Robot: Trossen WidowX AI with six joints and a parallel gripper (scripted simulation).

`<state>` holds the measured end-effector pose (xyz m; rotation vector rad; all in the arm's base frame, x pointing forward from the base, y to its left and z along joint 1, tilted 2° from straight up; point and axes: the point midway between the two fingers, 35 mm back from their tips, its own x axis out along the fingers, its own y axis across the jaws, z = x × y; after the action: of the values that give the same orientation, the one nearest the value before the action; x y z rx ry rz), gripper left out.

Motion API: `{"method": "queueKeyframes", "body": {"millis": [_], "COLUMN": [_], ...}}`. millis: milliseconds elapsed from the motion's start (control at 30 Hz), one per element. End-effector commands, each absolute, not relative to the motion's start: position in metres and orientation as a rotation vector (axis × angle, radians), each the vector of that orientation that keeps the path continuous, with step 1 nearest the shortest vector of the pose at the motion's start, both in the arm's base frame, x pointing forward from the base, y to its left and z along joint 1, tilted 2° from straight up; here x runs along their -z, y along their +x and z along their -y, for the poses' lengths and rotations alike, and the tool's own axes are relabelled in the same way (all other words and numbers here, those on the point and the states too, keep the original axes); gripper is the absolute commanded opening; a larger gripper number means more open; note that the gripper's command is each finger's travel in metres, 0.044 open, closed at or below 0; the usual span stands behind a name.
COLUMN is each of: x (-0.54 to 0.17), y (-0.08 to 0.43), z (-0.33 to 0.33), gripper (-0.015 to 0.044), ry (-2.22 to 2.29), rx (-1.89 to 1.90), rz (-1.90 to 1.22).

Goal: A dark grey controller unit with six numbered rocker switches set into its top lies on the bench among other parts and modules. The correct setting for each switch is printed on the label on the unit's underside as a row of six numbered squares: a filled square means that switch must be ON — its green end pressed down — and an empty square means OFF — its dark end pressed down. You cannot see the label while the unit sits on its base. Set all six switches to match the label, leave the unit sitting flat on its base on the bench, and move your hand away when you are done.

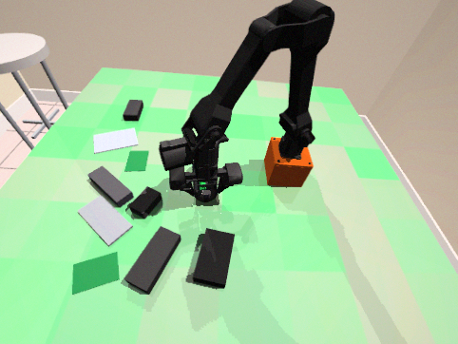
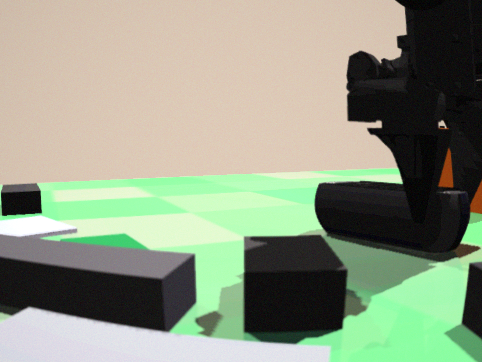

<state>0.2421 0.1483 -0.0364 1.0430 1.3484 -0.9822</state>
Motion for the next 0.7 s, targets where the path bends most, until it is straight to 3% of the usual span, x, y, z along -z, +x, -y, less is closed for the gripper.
{"method": "queueKeyframes", "body": {"millis": [0, 67, 200, 500, 667], "x": [0.036, 0.036, 0.036, 0.035, 0.003], "y": [0.242, 0.242, 0.242, 0.243, 0.257], "z": [-0.148, -0.148, -0.148, -0.146, -0.096], "gripper": [0.0338, 0.0338, 0.044, 0.044, 0.044], "ry": [1.044, 1.043, 1.043, 1.043, 1.041], "rx": [0.984, 0.982, 0.982, 0.982, 0.983], "rz": [-1.346, -1.348, -1.348, -1.348, -1.344]}}
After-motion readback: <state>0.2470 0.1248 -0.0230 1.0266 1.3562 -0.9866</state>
